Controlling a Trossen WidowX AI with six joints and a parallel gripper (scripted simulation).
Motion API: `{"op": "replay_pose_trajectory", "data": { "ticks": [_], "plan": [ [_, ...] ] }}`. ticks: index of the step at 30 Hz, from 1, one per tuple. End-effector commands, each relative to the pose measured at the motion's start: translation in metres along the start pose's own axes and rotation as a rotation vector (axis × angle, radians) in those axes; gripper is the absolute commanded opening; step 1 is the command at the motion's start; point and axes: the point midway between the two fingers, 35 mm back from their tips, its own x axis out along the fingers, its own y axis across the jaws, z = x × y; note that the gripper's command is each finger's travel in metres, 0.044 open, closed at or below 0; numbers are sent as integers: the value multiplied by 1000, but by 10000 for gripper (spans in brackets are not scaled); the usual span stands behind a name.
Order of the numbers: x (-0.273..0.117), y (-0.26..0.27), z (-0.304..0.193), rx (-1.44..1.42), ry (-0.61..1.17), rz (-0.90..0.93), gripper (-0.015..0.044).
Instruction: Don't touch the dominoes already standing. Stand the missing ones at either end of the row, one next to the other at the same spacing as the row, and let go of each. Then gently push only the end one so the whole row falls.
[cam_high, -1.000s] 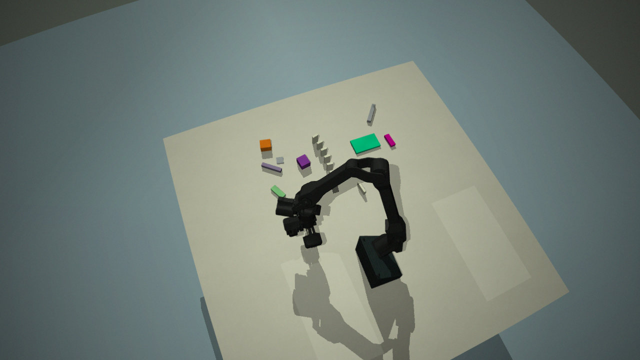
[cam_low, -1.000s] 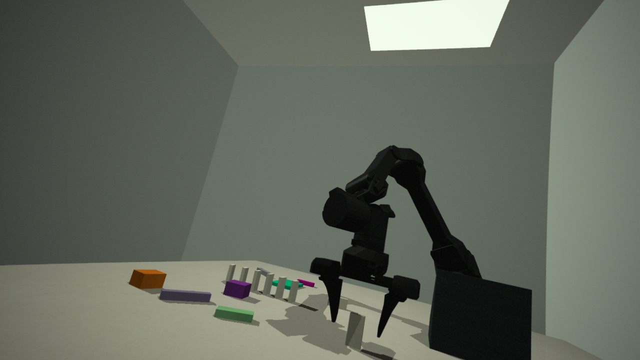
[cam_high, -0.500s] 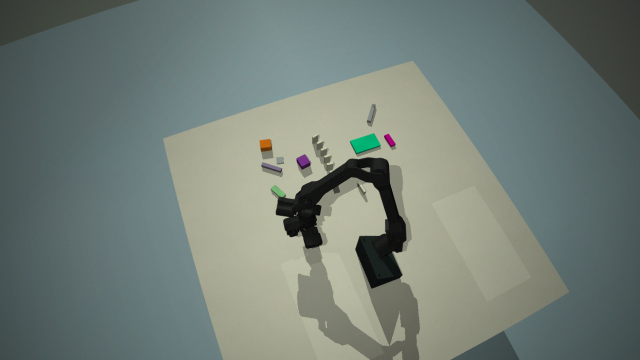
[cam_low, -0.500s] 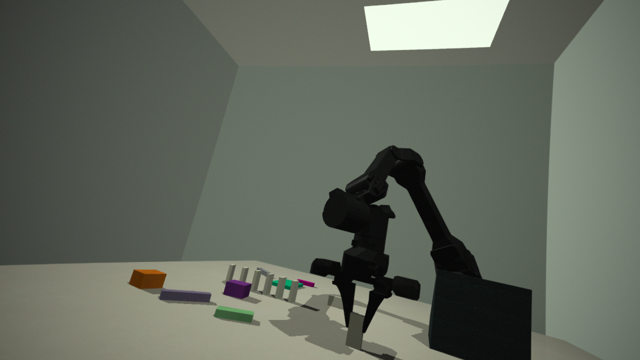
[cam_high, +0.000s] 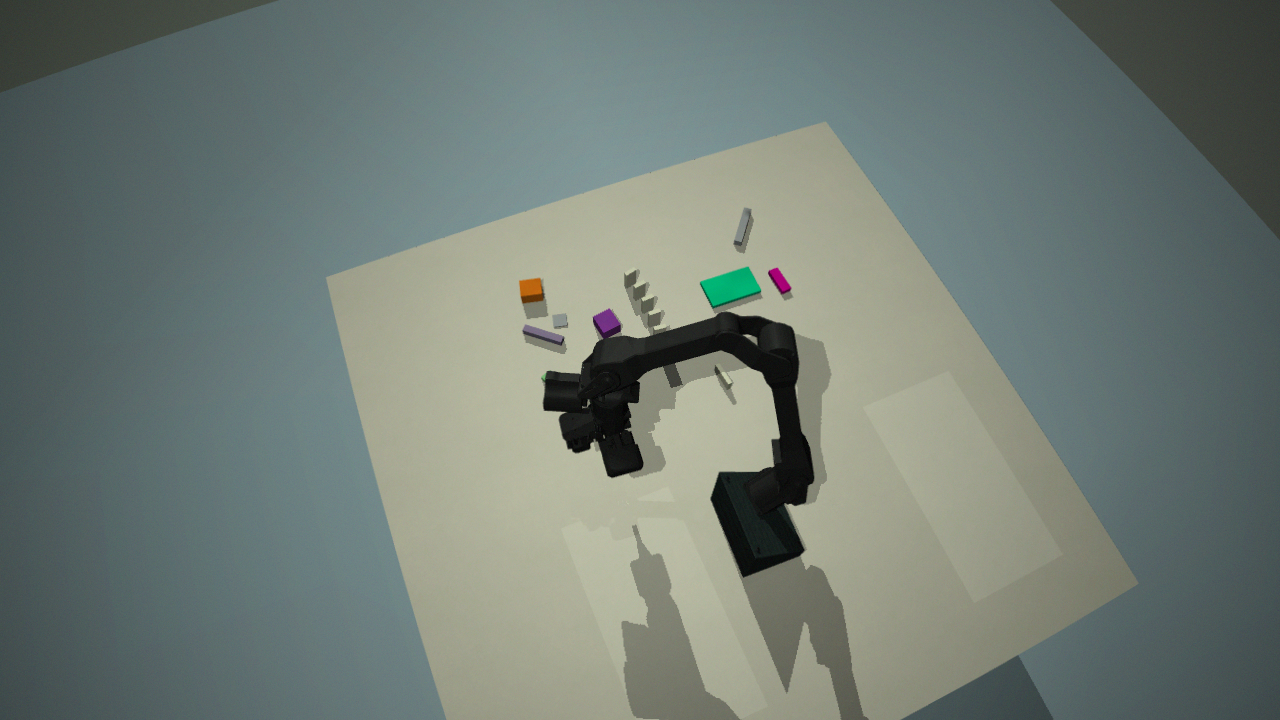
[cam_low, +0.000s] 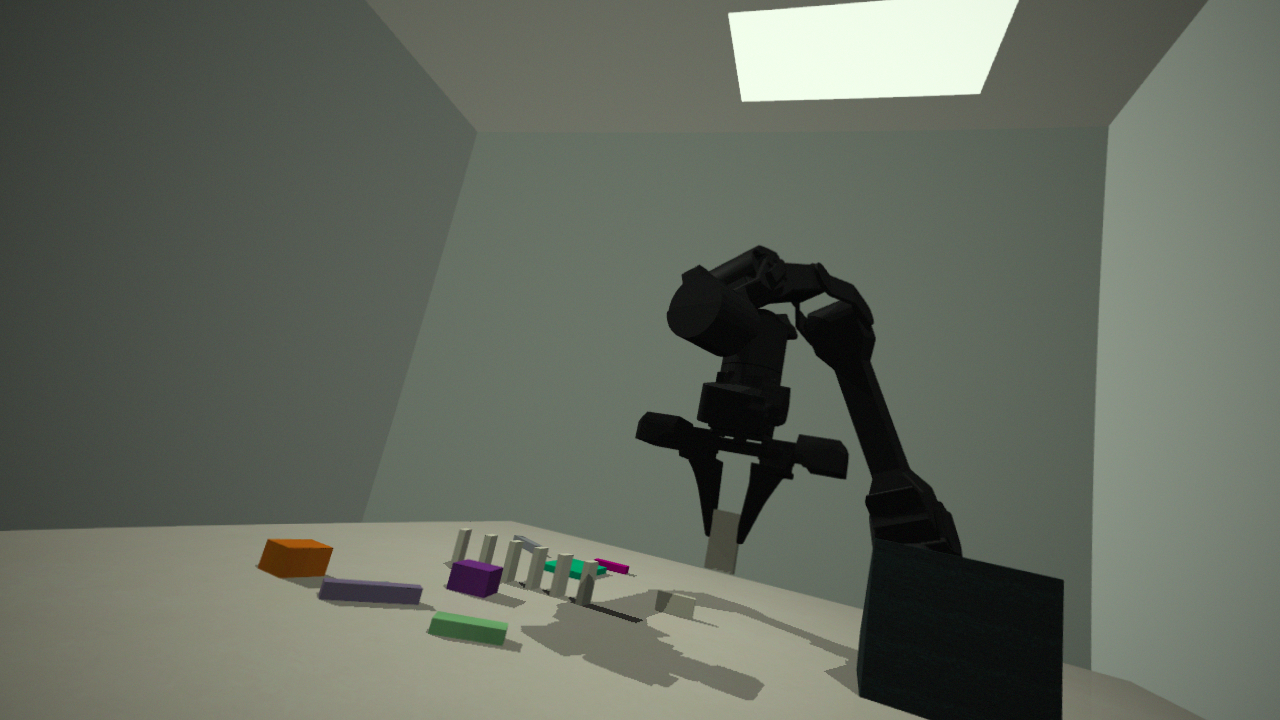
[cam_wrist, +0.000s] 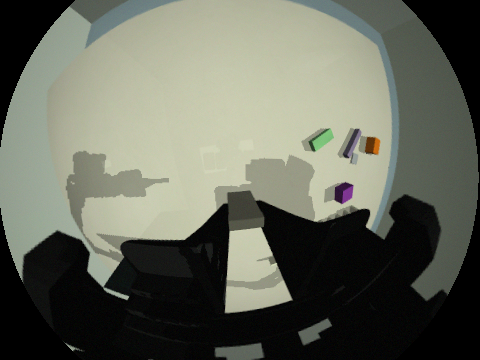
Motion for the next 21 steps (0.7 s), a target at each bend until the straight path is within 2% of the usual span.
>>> {"op": "replay_pose_trajectory", "data": {
  "ticks": [1, 8, 15, 21],
  "plan": [
    [-36, 4, -3, 5, -6, 5, 107],
    [-38, -6, -8, 83, -11, 6, 107],
    [-43, -86, -63, 736, -35, 16, 107],
    [-42, -135, -119, 1198, -20, 7, 107]
  ]
}}
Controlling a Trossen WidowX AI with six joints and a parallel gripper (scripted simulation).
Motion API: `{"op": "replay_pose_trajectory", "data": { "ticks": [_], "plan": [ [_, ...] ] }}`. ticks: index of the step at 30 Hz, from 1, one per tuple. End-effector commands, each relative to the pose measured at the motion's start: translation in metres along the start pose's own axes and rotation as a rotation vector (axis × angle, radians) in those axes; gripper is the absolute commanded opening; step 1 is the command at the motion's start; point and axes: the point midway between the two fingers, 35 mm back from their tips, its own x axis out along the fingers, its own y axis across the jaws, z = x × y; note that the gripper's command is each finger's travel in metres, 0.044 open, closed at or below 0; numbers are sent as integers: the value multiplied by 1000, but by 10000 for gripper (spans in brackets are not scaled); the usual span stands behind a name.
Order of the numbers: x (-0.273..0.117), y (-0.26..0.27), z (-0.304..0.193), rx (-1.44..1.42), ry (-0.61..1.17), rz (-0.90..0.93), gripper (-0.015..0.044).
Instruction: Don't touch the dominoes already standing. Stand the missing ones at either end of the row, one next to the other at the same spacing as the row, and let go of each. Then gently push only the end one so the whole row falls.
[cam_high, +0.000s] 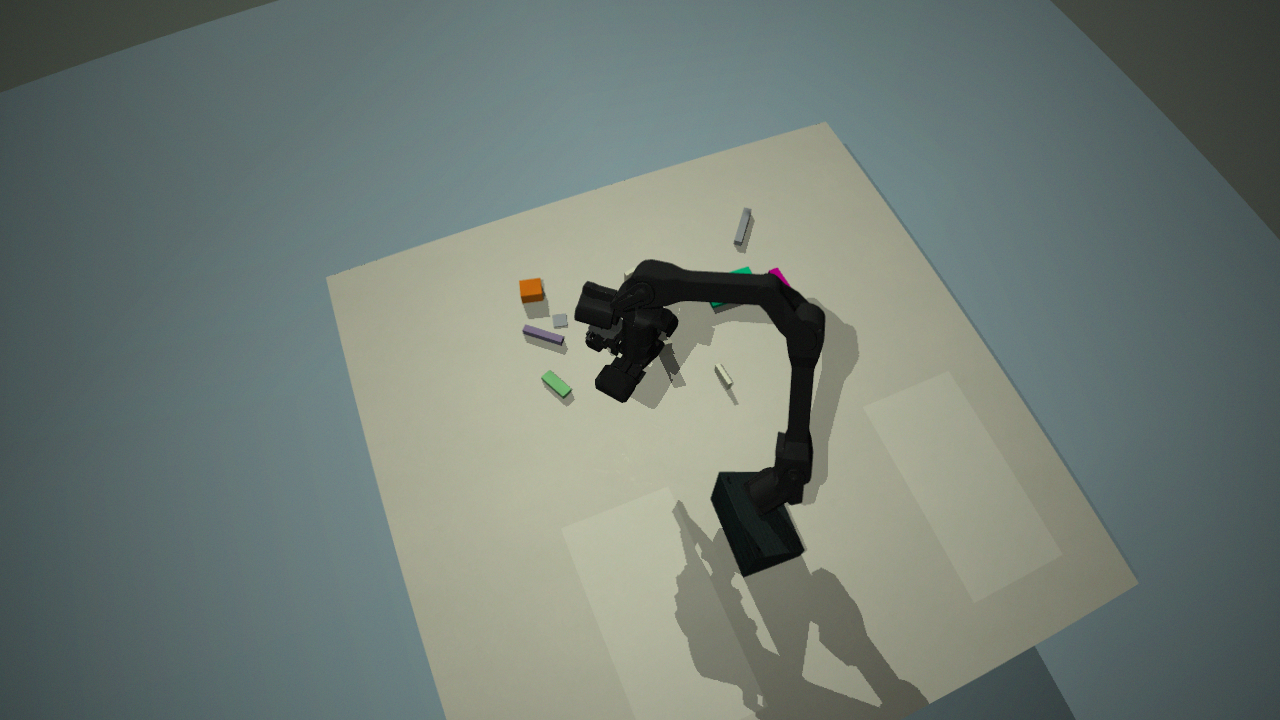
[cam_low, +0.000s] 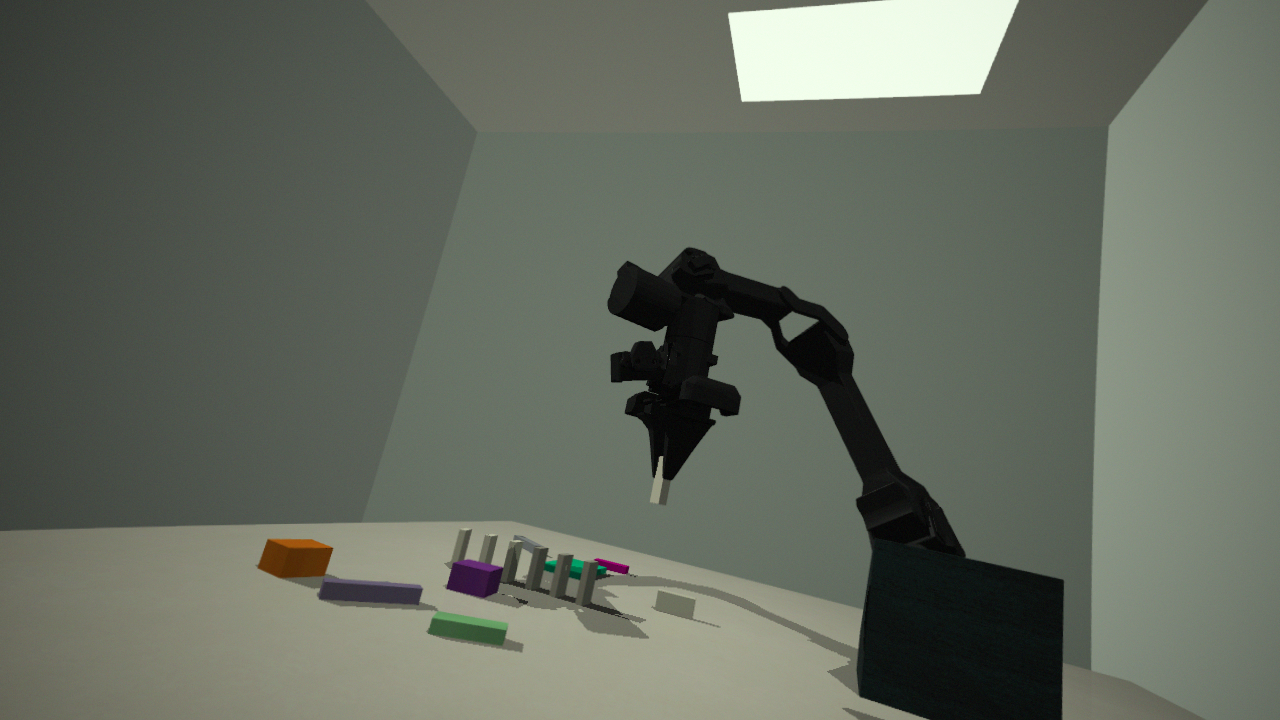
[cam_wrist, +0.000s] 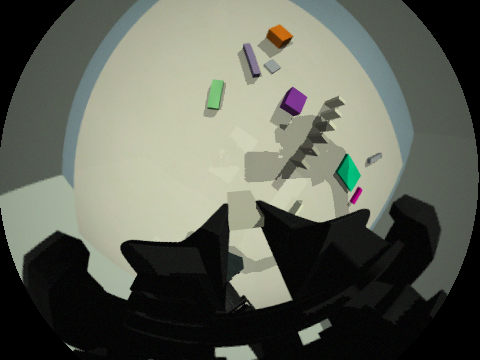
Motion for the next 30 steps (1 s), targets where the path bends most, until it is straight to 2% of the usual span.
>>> {"op": "replay_pose_trajectory", "data": {
  "ticks": [1, 6, 17, 30],
  "plan": [
    [-1, -71, -3, 436, 1, -22, 107],
    [2, -118, -13, 731, 7, -44, 107],
    [3, -120, -13, 743, 7, -45, 107],
    [69, -125, -7, 743, 4, -43, 107]
  ]
}}
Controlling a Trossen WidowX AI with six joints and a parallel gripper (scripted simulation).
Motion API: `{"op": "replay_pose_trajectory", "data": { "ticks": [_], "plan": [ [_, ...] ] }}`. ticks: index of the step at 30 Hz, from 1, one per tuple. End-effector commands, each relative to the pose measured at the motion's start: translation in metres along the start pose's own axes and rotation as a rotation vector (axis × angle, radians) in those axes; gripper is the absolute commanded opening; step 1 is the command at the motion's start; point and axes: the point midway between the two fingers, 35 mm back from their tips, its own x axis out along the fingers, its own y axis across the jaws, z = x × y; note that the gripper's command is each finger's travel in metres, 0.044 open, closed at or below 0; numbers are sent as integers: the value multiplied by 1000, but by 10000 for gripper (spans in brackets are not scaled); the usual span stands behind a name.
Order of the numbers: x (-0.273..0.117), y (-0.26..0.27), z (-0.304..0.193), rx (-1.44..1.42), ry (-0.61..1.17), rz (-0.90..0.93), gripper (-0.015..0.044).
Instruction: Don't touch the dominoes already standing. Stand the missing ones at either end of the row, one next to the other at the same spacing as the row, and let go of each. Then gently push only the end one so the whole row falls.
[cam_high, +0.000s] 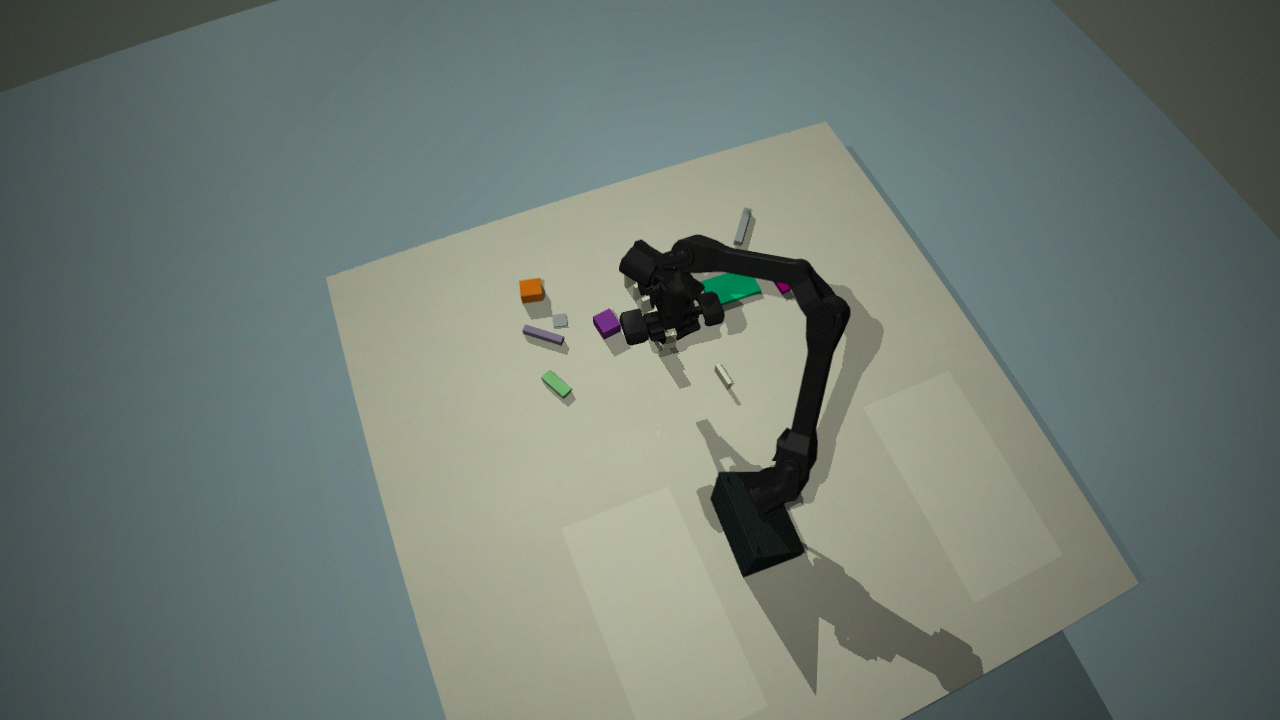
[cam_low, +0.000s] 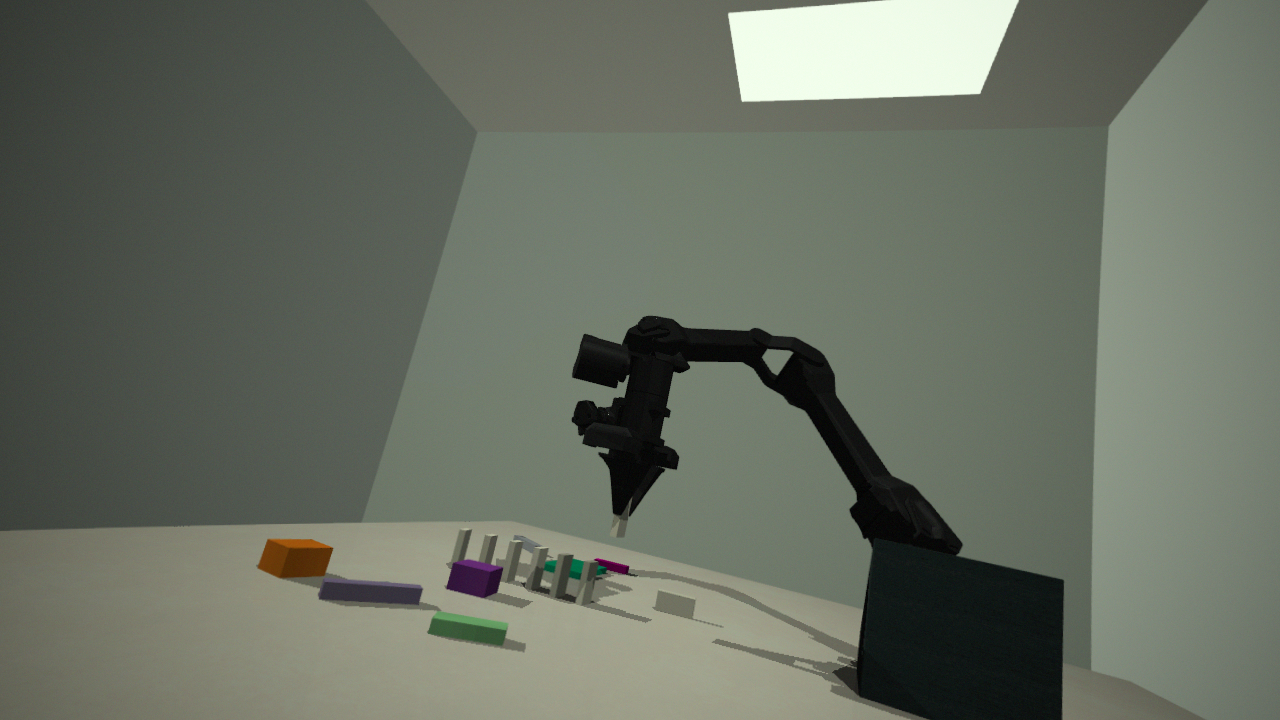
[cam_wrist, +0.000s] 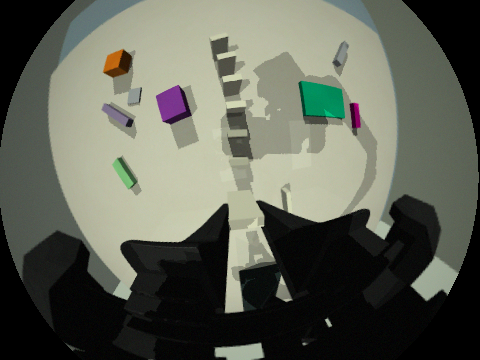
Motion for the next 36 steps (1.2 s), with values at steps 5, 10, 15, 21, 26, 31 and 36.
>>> {"op": "replay_pose_trajectory", "data": {
  "ticks": [5, 10, 15, 21, 26, 31, 36],
  "plan": [
    [47, -3, -2, -6, 3, -11, 107],
    [72, -5, -6, -5, 4, -15, 107],
    [84, -7, -8, -5, 4, -17, 107],
    [84, -7, -8, -5, 4, -17, 107],
    [84, -7, -8, -5, 4, -17, 107],
    [84, -7, -8, -5, 4, -17, 238],
    [84, -7, -8, -5, 4, -17, 370]
  ]
}}
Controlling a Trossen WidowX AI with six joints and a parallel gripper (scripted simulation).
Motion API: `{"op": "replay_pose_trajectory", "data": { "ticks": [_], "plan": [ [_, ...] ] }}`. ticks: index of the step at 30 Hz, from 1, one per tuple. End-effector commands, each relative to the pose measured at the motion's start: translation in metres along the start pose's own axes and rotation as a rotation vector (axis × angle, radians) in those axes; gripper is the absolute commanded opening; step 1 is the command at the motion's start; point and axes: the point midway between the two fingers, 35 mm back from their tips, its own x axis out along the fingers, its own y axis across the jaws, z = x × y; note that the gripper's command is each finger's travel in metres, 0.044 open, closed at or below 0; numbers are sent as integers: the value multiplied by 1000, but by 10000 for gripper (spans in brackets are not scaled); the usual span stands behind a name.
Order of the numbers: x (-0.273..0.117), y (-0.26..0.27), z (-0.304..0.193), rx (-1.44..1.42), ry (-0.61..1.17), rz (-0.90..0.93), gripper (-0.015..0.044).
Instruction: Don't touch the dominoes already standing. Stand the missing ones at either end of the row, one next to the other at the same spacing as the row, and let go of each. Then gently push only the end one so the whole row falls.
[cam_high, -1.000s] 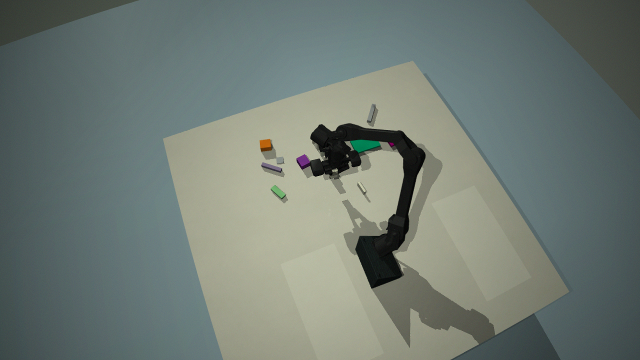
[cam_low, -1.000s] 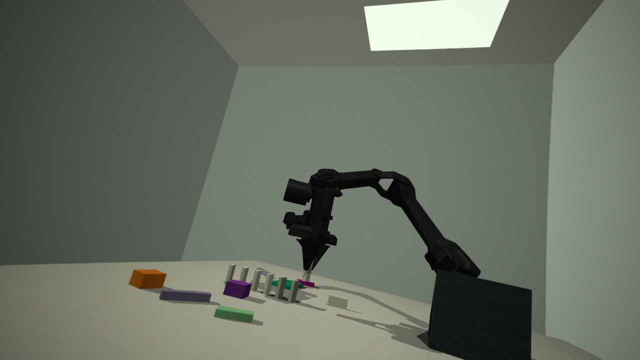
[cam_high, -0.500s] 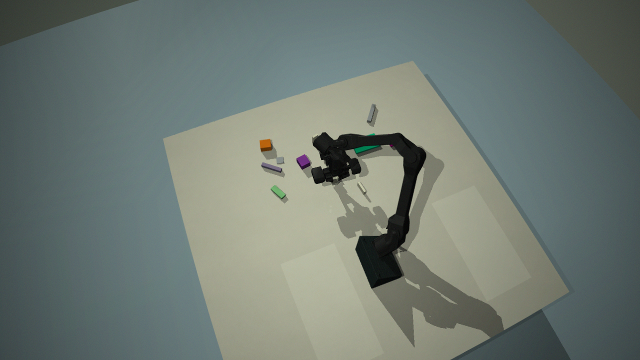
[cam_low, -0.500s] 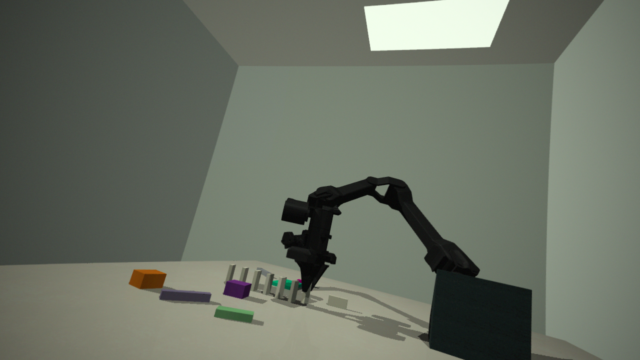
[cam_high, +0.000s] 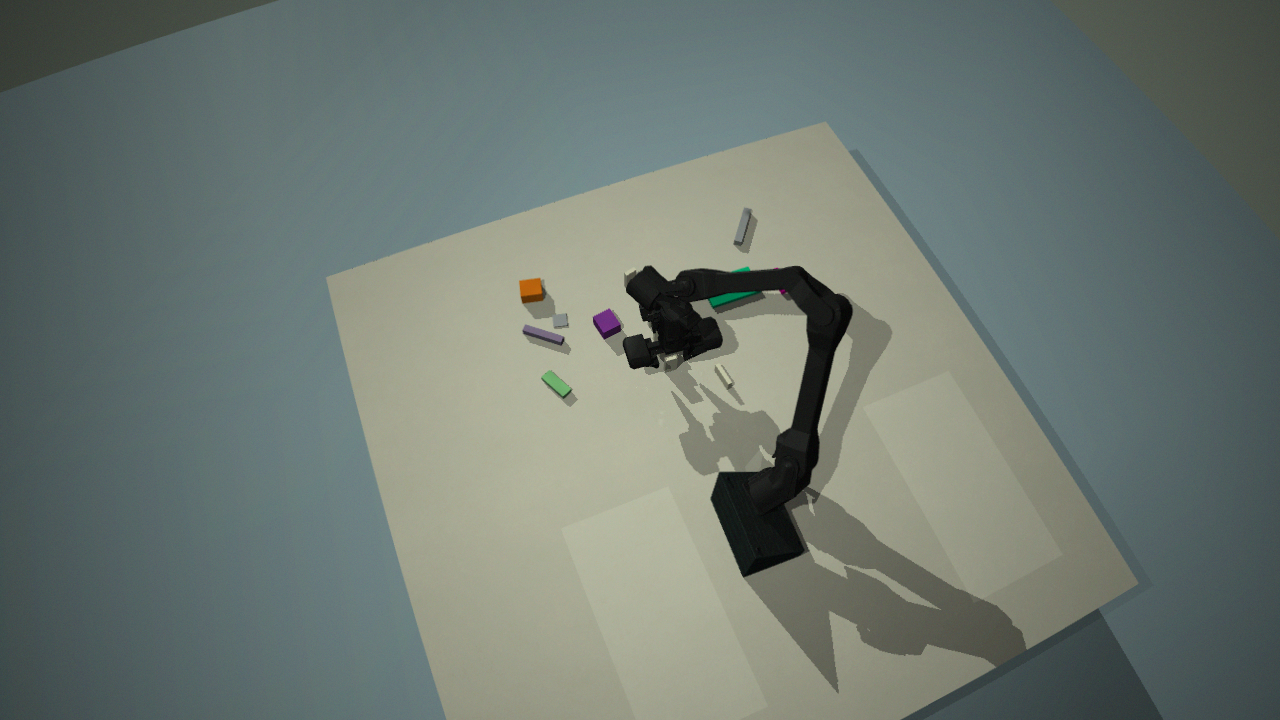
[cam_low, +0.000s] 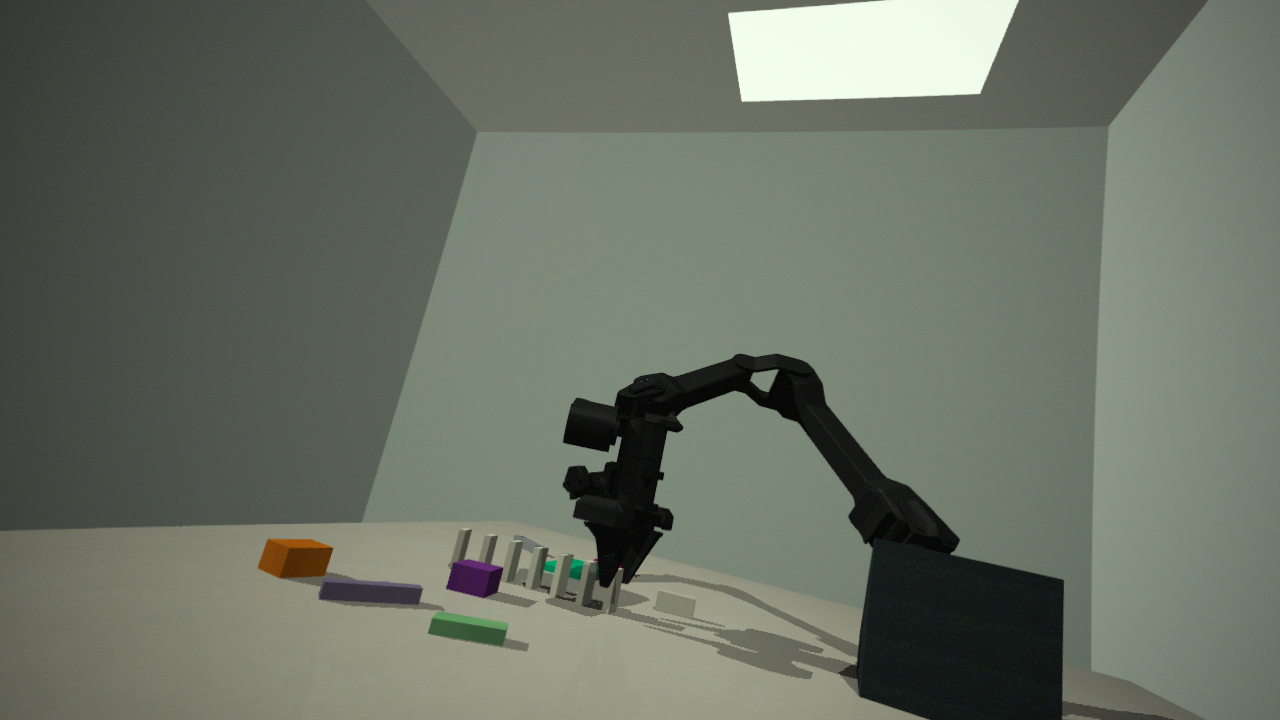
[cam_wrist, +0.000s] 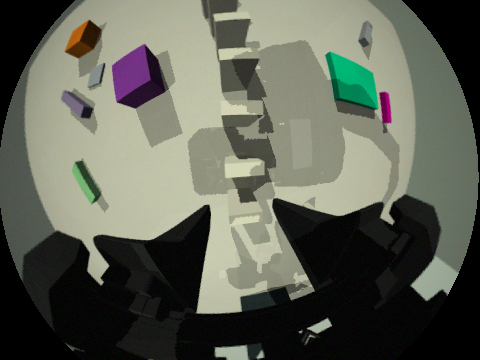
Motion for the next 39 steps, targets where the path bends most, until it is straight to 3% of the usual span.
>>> {"op": "replay_pose_trajectory", "data": {
  "ticks": [1, 3, 7, 12, 17, 24, 34, 39],
  "plan": [
    [1, -1, -1, -5, -1, -5, 396],
    [1, -1, -1, -5, -1, -5, 440],
    [-9, 1, 2, -5, -1, -3, 440],
    [-88, 4, 5, -3, 0, 7, 440],
    [-129, 1, 0, -2, 2, 5, 440],
    [-128, 0, 0, -5, 2, 5, 440],
    [-59, -85, -30, -197, 2, -5, 440],
    [-54, -90, -34, -211, 3, -8, 440]
  ]
}}
